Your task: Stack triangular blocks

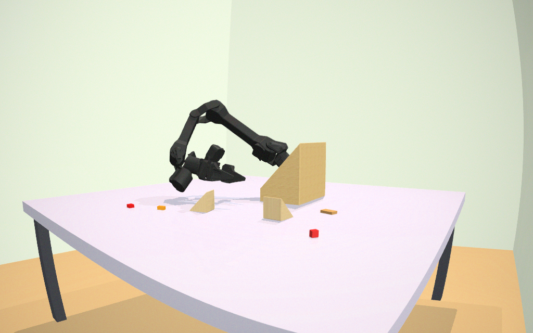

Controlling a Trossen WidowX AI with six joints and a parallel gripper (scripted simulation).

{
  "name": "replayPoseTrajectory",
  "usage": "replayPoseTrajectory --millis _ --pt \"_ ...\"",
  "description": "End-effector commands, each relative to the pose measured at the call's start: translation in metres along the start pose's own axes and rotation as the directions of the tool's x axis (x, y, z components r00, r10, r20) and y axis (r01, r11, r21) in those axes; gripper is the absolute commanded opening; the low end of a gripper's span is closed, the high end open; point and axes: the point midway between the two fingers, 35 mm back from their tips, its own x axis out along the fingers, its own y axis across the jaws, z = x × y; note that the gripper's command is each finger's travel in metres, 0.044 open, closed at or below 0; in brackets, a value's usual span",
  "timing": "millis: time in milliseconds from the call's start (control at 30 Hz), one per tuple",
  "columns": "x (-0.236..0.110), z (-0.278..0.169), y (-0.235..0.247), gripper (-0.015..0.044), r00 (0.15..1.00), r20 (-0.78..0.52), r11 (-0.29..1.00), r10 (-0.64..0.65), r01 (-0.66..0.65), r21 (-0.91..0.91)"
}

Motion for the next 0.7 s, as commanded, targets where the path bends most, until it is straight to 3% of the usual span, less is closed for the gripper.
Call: replayPoseTrajectory --millis 0,200,333,500,667 --pt "0.0 0.0 0.0 0.0426 1.0 -0.003 1.0 0.006 -0.006 0.014" --pt "0.011 -0.007 0.003 0.044 0.974 -0.117 0.888 0.194 -0.123 0.444" --pt "0.016 -0.012 0.003 0.044 0.923 -0.217 0.703 0.318 -0.076 0.707" --pt "0.021 -0.019 0.0 0.044 0.823 -0.354 0.432 0.444 0.149 0.89" --pt "0.022 -0.024 -0.008 0.044 0.687 -0.499 0.207 0.528 0.465 0.861"
